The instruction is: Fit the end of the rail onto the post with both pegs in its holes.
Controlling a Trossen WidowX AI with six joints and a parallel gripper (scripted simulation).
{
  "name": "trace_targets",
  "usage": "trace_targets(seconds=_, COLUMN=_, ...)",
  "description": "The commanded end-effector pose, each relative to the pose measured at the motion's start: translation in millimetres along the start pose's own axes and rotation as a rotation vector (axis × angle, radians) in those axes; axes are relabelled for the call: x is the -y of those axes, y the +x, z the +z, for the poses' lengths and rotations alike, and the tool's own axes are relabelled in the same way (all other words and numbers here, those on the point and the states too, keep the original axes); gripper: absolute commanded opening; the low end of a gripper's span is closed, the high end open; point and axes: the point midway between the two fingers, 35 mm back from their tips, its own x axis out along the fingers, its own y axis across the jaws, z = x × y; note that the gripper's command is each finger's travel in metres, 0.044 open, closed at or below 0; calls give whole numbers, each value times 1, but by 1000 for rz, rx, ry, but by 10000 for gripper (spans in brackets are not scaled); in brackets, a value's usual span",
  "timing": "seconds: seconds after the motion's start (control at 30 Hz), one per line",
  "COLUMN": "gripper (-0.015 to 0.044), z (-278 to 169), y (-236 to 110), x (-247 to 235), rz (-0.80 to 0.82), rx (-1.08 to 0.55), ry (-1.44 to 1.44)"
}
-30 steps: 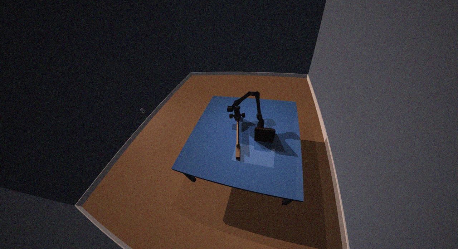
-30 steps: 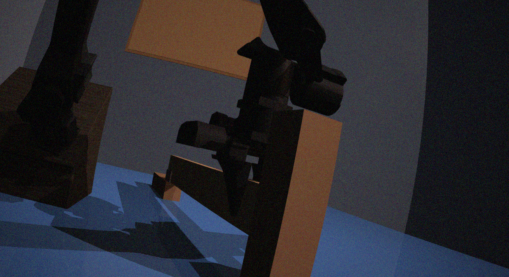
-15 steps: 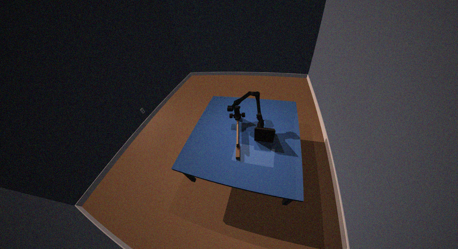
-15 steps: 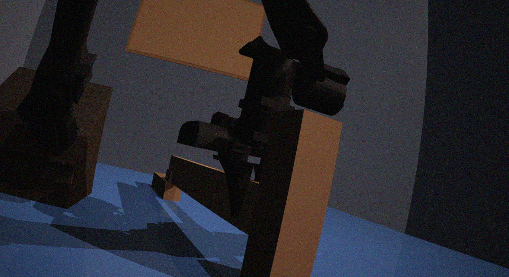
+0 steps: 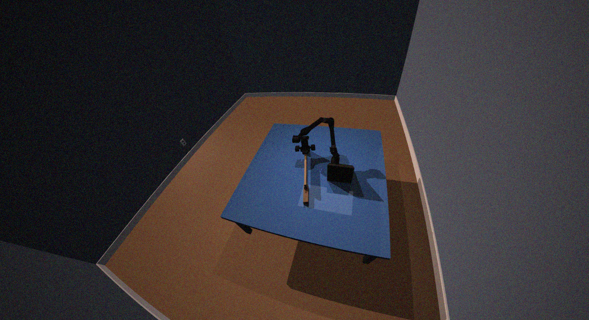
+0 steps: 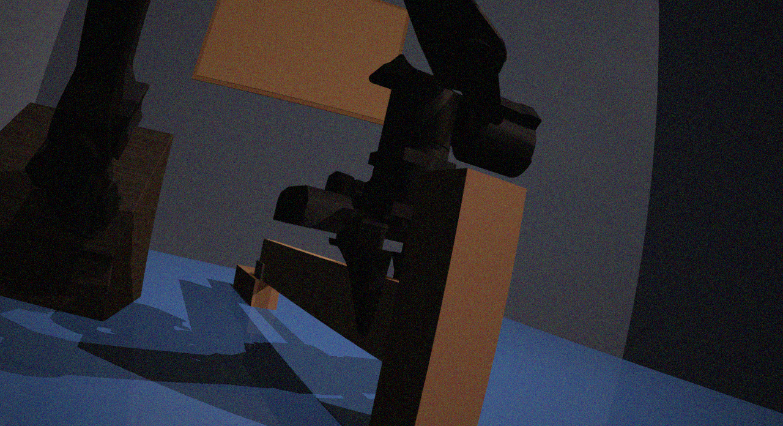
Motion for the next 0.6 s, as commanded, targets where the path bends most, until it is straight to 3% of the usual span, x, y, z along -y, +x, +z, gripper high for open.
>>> trace_targets(seconds=0.0, gripper=157, z=0, y=0, x=0, rz=1, rx=-1, ry=-1)
trace_targets(seconds=0.37, gripper=440, z=0, y=0, x=0, rz=1, rx=-1, ry=-1)
trace_targets(seconds=0.57, gripper=440, z=16, y=-15, x=1, rz=-5, rx=0, ry=-1)
